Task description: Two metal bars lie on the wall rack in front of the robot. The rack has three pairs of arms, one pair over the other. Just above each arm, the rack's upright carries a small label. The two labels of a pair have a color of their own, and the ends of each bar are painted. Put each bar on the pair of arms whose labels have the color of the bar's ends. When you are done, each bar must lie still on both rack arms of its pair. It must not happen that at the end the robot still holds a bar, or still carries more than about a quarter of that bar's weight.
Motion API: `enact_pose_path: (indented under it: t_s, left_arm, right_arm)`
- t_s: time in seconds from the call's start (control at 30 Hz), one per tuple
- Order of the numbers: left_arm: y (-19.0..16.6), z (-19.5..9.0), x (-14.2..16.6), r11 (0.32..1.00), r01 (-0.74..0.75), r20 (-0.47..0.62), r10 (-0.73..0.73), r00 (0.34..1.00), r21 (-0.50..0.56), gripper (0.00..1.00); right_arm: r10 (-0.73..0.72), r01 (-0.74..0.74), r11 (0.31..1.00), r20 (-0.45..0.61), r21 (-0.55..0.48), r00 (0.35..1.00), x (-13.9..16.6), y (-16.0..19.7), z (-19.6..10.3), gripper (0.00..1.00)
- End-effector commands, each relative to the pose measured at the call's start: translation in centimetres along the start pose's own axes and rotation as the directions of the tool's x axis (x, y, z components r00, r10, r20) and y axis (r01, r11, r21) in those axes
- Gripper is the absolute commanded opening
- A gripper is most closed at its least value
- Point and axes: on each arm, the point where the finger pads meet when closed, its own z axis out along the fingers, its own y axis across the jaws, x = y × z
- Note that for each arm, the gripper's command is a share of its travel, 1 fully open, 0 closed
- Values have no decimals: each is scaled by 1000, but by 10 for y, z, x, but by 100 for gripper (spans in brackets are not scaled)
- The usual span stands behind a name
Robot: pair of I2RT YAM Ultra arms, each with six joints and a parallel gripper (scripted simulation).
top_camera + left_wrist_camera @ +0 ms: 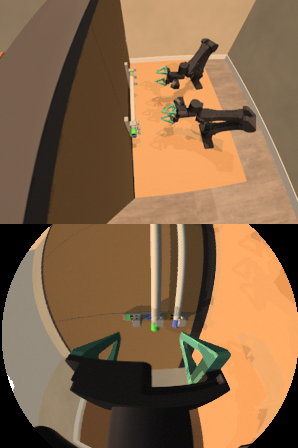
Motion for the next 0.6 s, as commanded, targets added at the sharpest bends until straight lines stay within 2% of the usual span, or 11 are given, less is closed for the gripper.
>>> enact_pose_path:
  t_s: [0.0,0.57]
  left_arm:
    - [-4,7,-3,1000,15,7,-15,1000,-18,100]
    - [-33,41,-4,1000,15,7,-15,1000,-18,100]
  right_arm:
    - [12,-12,1000,1,10,1000,-1,6,6,100]
    - [12,-12,1000,1,10,1000,-1,35,40,100]
